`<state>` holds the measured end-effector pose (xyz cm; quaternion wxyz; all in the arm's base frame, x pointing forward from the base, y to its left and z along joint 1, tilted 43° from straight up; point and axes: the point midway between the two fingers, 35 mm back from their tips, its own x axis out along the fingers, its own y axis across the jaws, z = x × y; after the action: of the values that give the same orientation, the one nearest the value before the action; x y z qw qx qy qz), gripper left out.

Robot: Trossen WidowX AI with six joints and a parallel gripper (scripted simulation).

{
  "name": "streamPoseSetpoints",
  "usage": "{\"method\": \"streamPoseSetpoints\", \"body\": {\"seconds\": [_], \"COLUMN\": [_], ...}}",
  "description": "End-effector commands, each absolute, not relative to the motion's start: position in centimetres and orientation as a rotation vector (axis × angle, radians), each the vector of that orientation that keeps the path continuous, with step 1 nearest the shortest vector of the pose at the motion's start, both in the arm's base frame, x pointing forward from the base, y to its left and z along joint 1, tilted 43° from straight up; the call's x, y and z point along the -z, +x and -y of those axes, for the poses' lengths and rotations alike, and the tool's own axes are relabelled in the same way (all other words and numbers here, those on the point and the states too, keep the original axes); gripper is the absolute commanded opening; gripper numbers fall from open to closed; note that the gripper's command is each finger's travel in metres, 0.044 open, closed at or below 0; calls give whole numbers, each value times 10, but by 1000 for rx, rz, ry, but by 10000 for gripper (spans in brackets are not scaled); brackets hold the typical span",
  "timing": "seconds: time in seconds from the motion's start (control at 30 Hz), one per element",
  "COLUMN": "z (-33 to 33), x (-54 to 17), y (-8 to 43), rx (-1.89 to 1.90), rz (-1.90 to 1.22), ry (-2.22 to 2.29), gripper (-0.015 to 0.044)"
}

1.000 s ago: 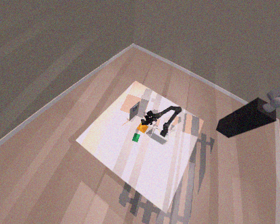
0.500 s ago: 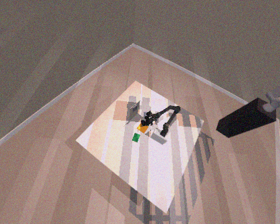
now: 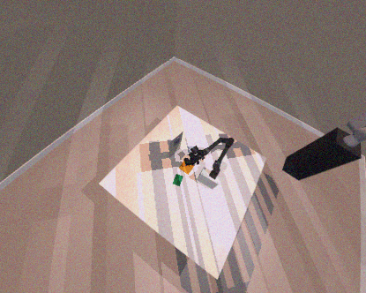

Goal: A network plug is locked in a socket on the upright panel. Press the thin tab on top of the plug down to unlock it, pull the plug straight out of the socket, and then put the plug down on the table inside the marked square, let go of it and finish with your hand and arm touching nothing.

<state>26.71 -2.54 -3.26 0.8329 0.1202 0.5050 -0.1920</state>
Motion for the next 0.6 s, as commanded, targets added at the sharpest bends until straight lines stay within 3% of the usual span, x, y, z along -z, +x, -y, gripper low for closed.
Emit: {"method": "streamPoseSetpoints", "body": {"seconds": [0.0,0.57], "z": [28,43], "x": [36,51], "y": [267,268], "rx": [401,402], "rz": [-1073,-1072], "ry": [252,251], "gripper": [0,0]}}
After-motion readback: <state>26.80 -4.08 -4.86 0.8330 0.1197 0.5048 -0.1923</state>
